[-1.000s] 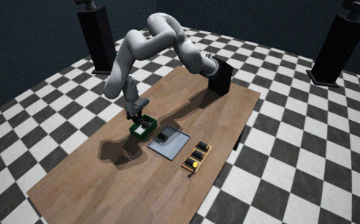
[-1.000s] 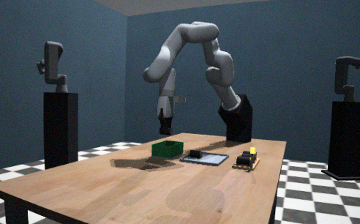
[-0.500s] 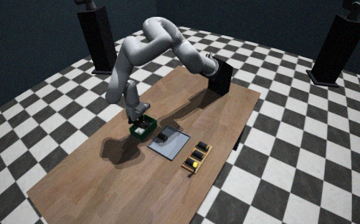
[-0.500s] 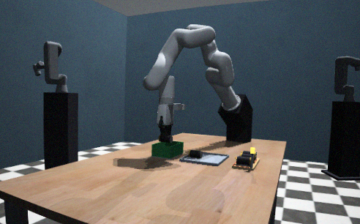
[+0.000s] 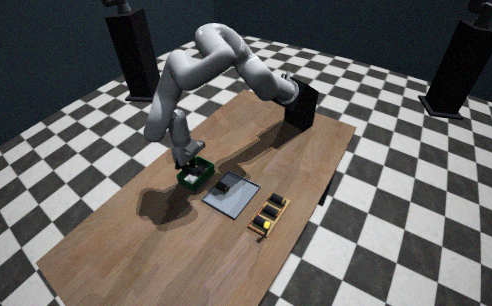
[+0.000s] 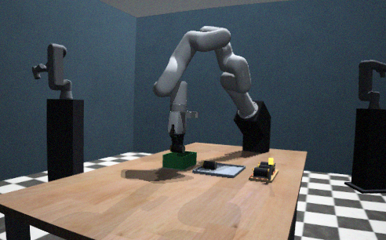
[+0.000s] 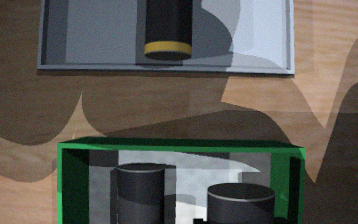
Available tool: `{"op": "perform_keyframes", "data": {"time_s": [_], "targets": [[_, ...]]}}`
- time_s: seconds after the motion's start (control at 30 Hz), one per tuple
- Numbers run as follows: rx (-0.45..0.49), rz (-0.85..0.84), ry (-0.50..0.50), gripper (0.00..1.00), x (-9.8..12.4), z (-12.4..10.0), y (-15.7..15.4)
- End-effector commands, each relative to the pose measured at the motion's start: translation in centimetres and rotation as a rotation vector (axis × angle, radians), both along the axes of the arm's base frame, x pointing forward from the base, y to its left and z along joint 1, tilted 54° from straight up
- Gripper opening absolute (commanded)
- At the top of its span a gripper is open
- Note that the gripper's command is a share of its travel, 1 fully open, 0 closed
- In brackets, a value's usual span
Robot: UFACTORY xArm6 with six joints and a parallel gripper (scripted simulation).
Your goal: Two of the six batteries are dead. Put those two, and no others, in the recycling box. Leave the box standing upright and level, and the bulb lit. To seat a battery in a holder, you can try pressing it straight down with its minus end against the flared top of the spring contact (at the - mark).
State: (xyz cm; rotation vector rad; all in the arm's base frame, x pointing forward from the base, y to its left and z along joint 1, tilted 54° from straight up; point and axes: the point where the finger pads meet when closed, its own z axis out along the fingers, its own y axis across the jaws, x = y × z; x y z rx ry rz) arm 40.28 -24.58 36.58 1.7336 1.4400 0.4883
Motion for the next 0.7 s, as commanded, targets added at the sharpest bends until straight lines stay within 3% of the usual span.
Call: {"op": "perform_keyframes", "data": {"time_s": [0.0, 0.33, 0.67], "targets": [[-0.002, 0.000, -0.002, 0.28, 0.0, 0.2, 0.0], [-0.002, 0.000, -0.002, 0.28, 0.5, -0.2, -0.2], [-0.002, 0.000, -0.002, 0.28, 3.7, -2.8, -1.7]]}}
